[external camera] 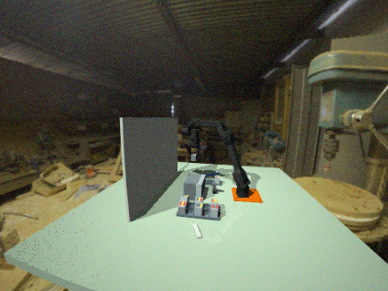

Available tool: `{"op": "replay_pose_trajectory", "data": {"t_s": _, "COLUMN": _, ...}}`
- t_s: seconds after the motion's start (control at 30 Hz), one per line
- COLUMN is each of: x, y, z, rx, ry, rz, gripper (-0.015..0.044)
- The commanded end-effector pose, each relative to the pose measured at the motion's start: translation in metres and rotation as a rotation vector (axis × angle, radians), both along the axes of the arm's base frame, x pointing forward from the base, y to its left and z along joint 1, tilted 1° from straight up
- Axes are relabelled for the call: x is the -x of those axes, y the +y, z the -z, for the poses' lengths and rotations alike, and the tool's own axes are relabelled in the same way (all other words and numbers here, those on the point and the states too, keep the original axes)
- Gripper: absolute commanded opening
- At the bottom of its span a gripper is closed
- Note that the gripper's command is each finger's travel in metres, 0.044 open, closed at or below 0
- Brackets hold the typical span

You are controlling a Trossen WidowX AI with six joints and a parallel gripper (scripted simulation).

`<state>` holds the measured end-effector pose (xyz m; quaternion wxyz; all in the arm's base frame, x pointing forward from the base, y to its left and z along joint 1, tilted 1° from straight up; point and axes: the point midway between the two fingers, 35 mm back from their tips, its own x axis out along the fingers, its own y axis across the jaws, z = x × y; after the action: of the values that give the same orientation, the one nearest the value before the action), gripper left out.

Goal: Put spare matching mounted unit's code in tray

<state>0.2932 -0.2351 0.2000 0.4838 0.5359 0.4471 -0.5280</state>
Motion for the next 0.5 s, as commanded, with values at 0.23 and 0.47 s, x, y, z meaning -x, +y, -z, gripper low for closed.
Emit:
{"op": "replay_pose_trajectory", "data": {"t_s": 0.23, "x": -0.0028, "y": -0.0020, "z": 0.0078, "rx": 0.000, "ry": 0.001, "rz": 0.004, "gripper": 0.0000}}
{"op": "replay_pose_trajectory", "data": {"t_s": 0.47, "x": -0.0038, "y": -0.0028, "z": 0.0126, "rx": -0.001, "ry": 0.001, "rz": 0.004, "gripper": 0.0000}}
